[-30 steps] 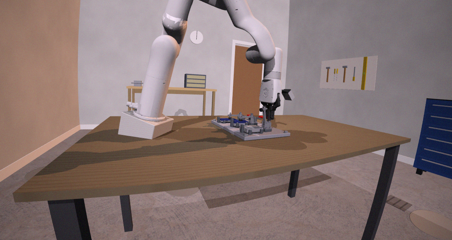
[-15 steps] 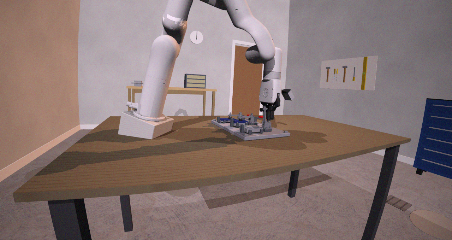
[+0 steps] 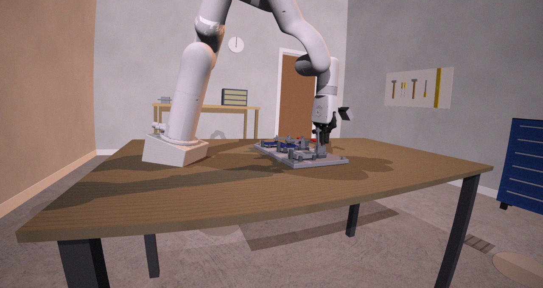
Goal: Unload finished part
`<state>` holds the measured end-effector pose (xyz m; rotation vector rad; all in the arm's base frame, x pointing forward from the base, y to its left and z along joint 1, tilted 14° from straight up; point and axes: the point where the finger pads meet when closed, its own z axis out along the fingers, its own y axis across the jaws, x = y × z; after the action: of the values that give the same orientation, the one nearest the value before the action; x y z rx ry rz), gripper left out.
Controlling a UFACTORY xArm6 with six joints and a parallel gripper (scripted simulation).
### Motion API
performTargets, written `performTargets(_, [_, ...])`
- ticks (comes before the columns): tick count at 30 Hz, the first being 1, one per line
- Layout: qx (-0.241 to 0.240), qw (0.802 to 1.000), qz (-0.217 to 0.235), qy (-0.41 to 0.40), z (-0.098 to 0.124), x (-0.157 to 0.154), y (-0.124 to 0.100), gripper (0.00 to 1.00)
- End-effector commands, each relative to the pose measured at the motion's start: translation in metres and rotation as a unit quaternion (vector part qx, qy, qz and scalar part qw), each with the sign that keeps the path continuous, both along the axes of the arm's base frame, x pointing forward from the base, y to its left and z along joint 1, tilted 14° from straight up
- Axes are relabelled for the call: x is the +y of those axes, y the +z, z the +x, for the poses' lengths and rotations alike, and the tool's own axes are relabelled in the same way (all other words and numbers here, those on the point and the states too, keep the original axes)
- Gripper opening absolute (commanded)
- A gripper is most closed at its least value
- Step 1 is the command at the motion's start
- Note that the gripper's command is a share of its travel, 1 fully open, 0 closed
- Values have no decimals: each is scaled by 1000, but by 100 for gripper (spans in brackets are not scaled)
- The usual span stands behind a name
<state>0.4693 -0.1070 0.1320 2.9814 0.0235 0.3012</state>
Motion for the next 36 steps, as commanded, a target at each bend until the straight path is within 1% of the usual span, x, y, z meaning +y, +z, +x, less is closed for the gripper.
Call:
performTargets(1, [-1, 1000, 0, 0, 1, 0, 1, 0])
performTargets(36, [-2, 1000, 0, 0, -3, 0, 0, 0])
